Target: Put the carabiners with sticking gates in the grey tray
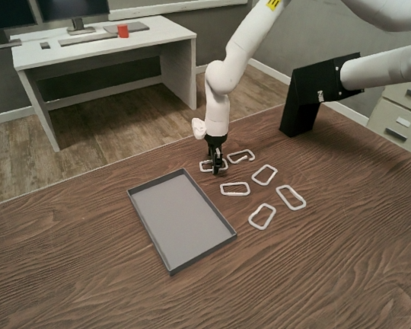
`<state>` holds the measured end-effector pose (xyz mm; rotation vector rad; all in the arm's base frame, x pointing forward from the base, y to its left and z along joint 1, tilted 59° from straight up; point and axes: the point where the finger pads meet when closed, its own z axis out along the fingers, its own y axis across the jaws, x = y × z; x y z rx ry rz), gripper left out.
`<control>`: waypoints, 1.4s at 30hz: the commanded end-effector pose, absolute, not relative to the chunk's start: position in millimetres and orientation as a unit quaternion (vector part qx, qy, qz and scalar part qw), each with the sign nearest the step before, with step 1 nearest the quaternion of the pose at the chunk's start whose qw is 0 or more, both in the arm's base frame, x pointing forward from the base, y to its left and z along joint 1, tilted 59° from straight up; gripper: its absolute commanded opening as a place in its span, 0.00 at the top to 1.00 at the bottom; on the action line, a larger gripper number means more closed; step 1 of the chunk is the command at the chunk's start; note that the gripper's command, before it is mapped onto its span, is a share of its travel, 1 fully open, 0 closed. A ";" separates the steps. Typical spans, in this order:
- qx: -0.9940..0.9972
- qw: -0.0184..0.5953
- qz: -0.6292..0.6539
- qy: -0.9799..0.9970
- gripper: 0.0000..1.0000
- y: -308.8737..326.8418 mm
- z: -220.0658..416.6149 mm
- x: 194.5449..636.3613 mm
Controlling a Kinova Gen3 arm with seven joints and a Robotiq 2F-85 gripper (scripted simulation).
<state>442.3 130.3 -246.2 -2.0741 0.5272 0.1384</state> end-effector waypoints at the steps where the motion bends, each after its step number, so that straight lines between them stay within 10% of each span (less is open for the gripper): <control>1: -0.850 0.478 0.056 0.216 0.00 129.1 -246.0 443.1; 42: -0.850 0.478 0.056 0.216 0.00 59.2 -202.7 430.6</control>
